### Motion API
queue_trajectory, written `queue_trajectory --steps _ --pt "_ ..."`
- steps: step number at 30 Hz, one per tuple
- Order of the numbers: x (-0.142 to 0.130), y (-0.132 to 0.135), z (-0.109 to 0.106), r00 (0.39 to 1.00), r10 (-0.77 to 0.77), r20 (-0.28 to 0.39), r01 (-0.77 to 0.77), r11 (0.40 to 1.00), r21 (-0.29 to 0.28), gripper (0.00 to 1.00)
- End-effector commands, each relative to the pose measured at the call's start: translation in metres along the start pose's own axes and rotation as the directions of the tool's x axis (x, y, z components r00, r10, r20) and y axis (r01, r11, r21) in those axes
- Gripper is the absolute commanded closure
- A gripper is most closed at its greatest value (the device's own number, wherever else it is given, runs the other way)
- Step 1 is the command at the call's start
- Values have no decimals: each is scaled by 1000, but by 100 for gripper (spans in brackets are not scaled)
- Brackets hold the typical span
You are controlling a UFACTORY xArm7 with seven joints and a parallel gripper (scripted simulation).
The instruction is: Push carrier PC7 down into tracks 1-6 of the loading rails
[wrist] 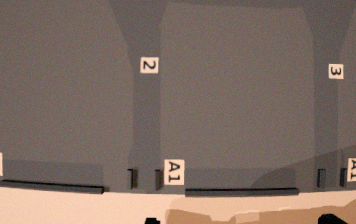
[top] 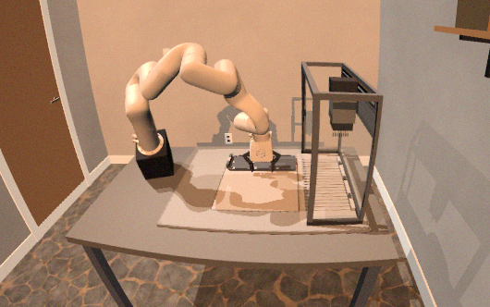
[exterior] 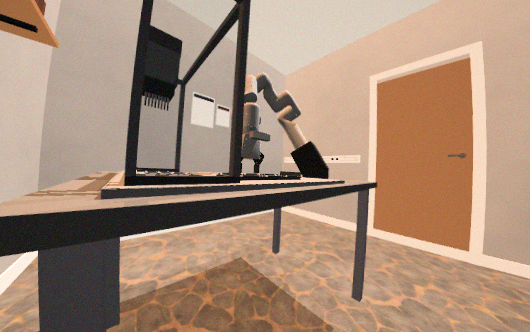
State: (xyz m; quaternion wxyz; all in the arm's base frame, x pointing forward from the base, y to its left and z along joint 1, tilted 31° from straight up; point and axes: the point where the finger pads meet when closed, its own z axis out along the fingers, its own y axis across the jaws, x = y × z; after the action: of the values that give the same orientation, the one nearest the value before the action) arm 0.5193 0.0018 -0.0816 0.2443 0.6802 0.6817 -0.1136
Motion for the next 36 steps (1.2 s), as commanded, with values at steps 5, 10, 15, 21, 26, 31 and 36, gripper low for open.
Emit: queue_trajectory --steps 5,10,15,21,26,31,36 --pt "1 1 -14 1000 0 -2 0 1000 -3 0" --pt "1 1 -19 1000 0 -2 0 1000 -3 0" --pt "1 1 -27 1000 0 -2 0 1000 -3 0" --pt "1 1 -37 1000 0 -2 0 1000 -3 0" --pt "1 1 -42 1000 0 -2 0 1000 -3 0" --pt "1 1 -50 1000 0 -2 0 1000 -3 0" --pt "1 1 -59 1000 0 -2 0 1000 -3 0"
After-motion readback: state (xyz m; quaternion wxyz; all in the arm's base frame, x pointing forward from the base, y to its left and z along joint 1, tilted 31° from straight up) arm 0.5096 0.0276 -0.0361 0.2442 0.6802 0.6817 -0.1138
